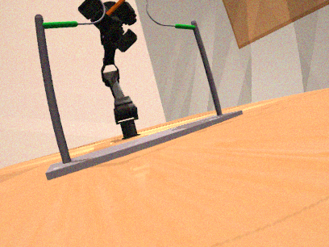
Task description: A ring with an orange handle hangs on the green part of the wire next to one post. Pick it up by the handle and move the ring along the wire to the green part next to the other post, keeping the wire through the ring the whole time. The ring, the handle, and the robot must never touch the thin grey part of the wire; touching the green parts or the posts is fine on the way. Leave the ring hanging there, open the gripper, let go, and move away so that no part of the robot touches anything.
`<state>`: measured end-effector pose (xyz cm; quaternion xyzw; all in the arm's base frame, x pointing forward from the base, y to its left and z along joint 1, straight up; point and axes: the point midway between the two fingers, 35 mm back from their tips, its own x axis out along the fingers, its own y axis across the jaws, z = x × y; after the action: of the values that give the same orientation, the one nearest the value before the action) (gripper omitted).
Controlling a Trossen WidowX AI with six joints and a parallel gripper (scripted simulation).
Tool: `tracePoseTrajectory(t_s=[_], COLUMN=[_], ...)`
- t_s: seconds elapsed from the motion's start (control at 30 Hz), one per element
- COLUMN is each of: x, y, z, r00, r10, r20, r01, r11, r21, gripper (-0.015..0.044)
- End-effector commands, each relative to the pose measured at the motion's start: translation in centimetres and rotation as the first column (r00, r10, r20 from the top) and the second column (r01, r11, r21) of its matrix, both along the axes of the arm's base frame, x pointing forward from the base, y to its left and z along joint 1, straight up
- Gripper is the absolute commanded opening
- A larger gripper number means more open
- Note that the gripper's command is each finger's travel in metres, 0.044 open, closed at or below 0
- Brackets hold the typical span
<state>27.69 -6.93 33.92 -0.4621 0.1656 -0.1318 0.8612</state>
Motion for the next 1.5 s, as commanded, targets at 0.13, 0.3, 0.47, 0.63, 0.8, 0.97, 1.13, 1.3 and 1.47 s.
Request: tracePoseTrajectory(t_s=[0.13,0.3,0.47,0.63,0.8,0.97,1.13,1.3,1.47], x=[0.0,0.0,0.0,0.0,0.0,0.0,0.0,0.0,0.0], y=[-0.4,-0.6,-0.7,-0.8,-0.9,-0.9,-1.0,-1.0,-0.9], z=[0.5,0.8,1.2,1.5,1.9,2.3,2.7,3.0,3.3], r00=[1.0,1.0,1.0,0.999,0.999,0.999,0.998,0.998,0.997], r10=[-0.005,-0.005,-0.005,-0.004,-0.002,0.0,0.002,0.005,0.009], r20=[0.012,0.02,0.027,0.035,0.043,0.051,0.058,0.065,0.071], r01=[0.006,0.009,0.012,0.016,0.02,0.025,0.03,0.036,0.042], r11=[0.991,0.978,0.959,0.935,0.905,0.87,0.83,0.787,0.742], r21=[-0.132,-0.208,-0.282,-0.354,-0.424,-0.492,-0.556,-0.616,-0.669], gripper=[-0.015,-0.015,-0.015,-0.015,-0.015,-0.015,-0.015,-0.015,-0.015])
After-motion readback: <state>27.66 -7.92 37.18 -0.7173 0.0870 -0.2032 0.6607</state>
